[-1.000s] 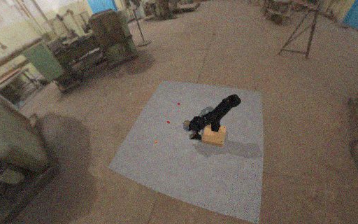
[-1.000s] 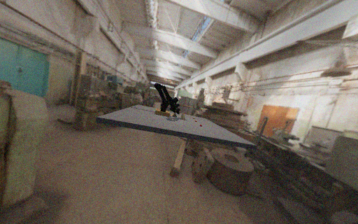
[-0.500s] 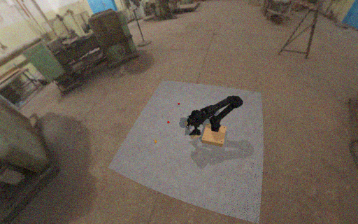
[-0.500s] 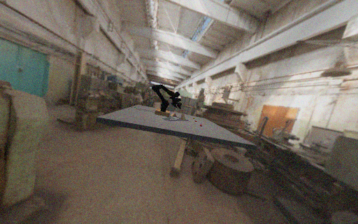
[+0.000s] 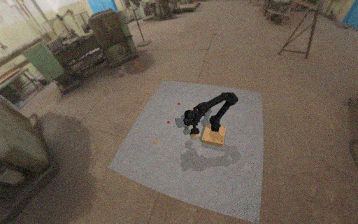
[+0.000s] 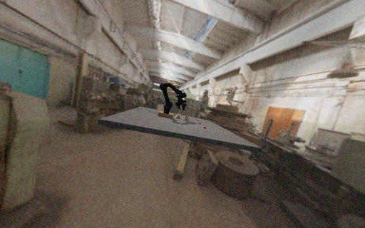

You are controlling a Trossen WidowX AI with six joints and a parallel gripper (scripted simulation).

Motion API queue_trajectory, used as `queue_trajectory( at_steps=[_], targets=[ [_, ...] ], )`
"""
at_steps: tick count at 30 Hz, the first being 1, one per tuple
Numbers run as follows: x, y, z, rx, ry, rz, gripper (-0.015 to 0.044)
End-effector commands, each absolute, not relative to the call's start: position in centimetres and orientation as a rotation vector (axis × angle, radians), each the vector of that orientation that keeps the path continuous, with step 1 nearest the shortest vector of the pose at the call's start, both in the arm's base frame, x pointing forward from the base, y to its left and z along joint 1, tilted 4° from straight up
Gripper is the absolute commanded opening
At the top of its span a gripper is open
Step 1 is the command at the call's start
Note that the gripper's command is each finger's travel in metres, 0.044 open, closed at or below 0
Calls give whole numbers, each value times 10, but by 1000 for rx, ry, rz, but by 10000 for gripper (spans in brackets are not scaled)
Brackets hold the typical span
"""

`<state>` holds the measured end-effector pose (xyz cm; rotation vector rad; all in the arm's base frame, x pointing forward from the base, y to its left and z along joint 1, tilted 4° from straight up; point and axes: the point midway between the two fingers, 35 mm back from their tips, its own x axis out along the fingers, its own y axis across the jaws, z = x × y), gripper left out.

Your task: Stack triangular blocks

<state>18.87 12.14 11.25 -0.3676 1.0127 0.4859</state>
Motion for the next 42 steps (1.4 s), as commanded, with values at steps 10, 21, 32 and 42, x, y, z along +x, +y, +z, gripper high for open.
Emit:
queue_trajectory(
  at_steps=[10,21,32,42],
  targets=[
    [208,133,97,-540,1636,371,440],
    [221,140,77,-647,2033,261,440],
    [210,131,47,-646,2045,257,440],
    [181,110,-1,-645,2069,250,440]
  ],
)
